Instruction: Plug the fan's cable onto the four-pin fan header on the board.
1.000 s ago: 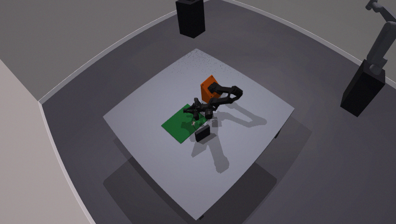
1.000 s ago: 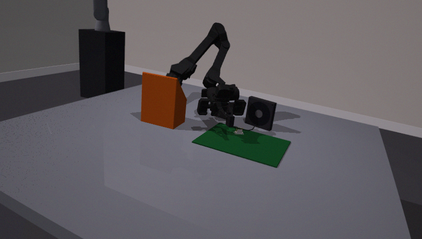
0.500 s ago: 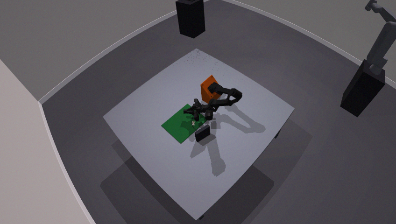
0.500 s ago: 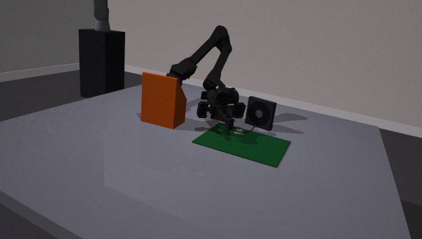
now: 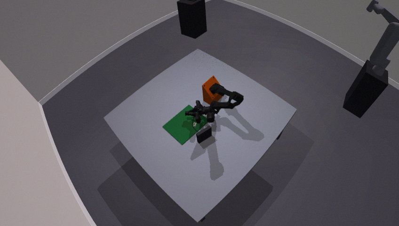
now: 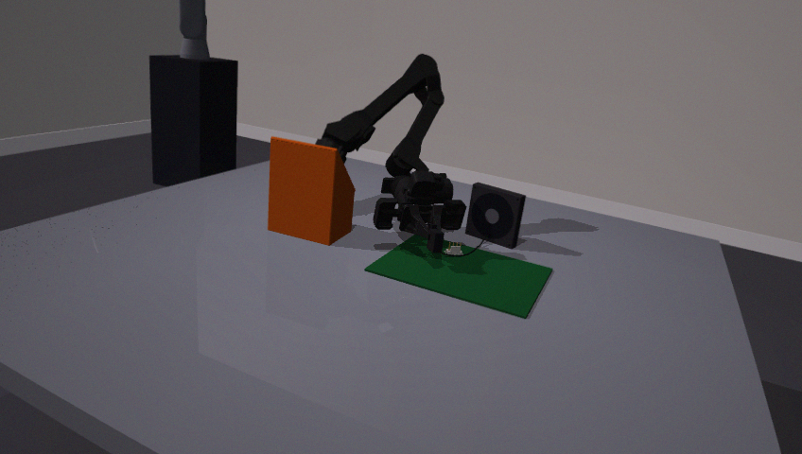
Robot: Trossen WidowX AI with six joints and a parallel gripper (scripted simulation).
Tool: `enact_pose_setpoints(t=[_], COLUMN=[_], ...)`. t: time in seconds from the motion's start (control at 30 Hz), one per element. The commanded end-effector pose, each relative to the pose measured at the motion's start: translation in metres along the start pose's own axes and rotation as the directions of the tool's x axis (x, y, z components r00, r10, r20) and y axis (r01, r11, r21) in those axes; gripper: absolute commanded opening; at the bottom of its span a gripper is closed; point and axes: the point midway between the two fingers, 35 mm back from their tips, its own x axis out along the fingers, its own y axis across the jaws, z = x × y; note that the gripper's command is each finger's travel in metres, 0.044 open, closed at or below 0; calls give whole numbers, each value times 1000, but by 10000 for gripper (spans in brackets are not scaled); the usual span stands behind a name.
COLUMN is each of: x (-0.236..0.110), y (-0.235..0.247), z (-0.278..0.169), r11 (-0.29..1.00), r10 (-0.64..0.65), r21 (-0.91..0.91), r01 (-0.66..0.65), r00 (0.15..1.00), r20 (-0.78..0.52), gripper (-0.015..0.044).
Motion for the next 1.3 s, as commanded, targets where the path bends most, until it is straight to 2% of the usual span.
enact_pose_setpoints(t=[0.0, 1.27], x=[2, 7], y=[0, 0], z=[-4, -31], r11=[1000, 1000], r10=[-3, -4], r21=[2, 2], r01=[3, 4], r00=[1000, 1000], r20=[4, 4], gripper=[0, 0])
